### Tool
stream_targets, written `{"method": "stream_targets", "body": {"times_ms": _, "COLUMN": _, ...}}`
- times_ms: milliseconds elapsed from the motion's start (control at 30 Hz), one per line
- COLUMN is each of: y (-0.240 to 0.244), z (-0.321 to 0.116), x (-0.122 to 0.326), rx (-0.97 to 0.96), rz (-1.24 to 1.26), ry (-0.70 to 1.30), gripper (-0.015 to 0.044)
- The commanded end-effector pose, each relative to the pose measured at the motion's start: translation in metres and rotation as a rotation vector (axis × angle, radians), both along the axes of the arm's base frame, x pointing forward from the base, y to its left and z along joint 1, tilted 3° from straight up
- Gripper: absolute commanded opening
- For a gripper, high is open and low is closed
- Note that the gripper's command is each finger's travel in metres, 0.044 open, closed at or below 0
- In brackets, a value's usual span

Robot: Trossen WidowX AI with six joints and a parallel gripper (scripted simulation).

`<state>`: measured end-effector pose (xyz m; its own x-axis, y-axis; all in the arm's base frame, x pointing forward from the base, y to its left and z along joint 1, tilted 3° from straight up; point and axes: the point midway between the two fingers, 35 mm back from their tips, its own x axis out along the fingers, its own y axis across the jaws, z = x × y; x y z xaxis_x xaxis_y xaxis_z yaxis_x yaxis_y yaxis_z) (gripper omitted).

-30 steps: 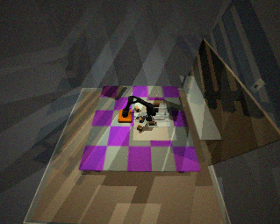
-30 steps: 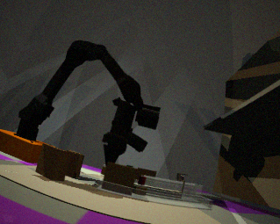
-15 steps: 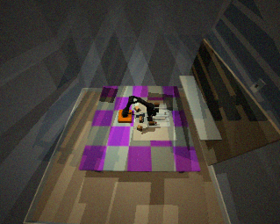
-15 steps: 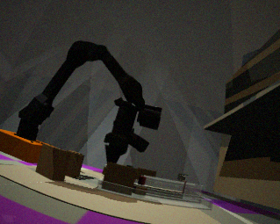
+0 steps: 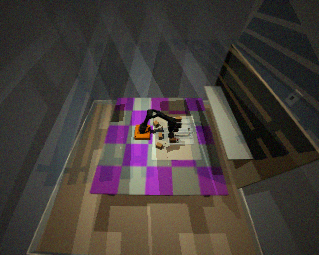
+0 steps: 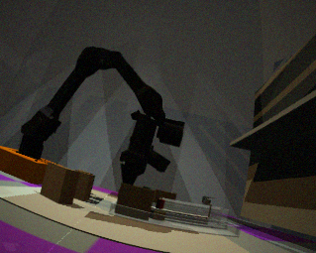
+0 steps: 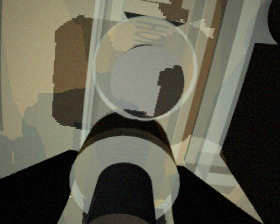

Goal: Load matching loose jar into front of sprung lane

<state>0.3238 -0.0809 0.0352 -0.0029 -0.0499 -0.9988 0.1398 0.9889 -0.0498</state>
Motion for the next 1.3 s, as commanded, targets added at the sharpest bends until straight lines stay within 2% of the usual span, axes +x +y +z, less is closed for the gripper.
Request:
{"method": "stream_targets", "body": {"times_ms": 0, "y": -0.0021, "z": 0.0062, "x": 0.0119, "rx": -0.009, "rz": -0.002, "ry": -0.037, "gripper": 0.0}}
{"method": "stream_targets", "body": {"times_ms": 1267, "y": -0.0025, "z": 0.0047, "x": 0.0149, "rx": -0.009, "rz": -0.002, "ry": -0.037, "gripper": 0.0}}
